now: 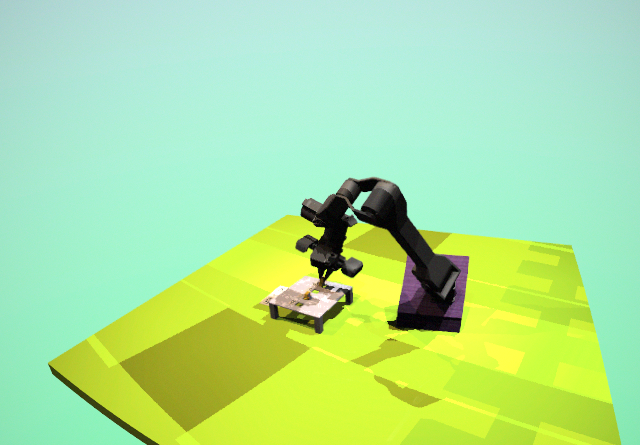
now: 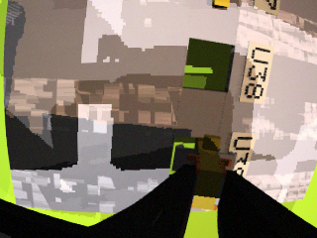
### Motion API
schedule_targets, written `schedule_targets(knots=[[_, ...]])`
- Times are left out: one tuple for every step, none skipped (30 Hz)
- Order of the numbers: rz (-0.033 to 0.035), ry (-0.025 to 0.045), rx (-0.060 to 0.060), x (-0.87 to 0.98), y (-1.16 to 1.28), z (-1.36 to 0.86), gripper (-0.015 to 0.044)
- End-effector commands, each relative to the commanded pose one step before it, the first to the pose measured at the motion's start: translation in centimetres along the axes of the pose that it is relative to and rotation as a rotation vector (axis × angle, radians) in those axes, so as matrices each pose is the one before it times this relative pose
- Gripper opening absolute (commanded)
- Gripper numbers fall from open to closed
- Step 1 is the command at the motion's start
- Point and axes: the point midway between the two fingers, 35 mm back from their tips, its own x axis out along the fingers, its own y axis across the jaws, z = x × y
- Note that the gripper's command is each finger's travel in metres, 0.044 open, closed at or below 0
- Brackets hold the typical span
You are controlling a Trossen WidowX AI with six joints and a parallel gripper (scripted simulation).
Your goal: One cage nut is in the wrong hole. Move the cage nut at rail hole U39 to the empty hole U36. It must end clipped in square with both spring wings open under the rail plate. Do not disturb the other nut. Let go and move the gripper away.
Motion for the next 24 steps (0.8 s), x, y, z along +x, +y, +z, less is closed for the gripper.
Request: schedule_targets(knots=[[0.00419,-0.00079,-0.002,0.099,0.124,-0.095,0.0028],[0.0,0.0,0.0,0.0,0.006,-0.005,0.0028],[0.0,0.0,0.0,0.0,0.0,0.0,0.0028],[0.0,0.0,0.0,0.0,0.0,0.0,0.0028],[0.0003,0.00001,0.0,0.0,-0.001,0.0,0.0028],[0.00061,0.00003,0.0,0.0,-0.003,0.0,0.0028],[0.00087,0.00004,0.0,0.0,-0.004,0.0,0.0028],[0.00114,0.00005,0.0,0.0,-0.005,0.0,0.0028],[0.00142,0.00006,0.0,0.0,-0.006,0.0,0.0028],[0.00169,0.00007,0.0,0.0,-0.007,0.0,0.0028],[0.00183,0.00007,0.0,0.0,-0.008,0.0,0.0028],[0.00186,0.00007,0.0,0.0,-0.008,0.0,0.0028],[0.00187,0.00007,0.0,0.0,-0.008,0.0,0.0028],[0.00187,0.00007,0.0,0.0,-0.008,0.0,0.0028],[0.00187,0.00006,0.0,0.0,-0.008,0.0,0.0028],[0.00187,0.00006,0.0,0.0,-0.008,0.0,0.0028],[0.00187,0.00006,0.0,0.0,-0.008,0.0,0.0028],[0.00187,0.00006,0.0,0.0,-0.008,0.0,0.0028],[0.00187,0.00005,0.0,0.0,-0.008,0.0,0.0028],[0.00187,0.00005,0.0,0.0,-0.008,0.0,0.0028],[0.00187,0.00005,0.0,-0.001,-0.007,0.001,0.0028],[0.00187,0.00005,0.0,-0.001,-0.007,0.001,0.0028],[0.00187,0.00004,0.0,-0.001,-0.007,0.001,0.0028],[0.00187,0.00004,0.0,-0.001,-0.007,0.001,0.0028]])
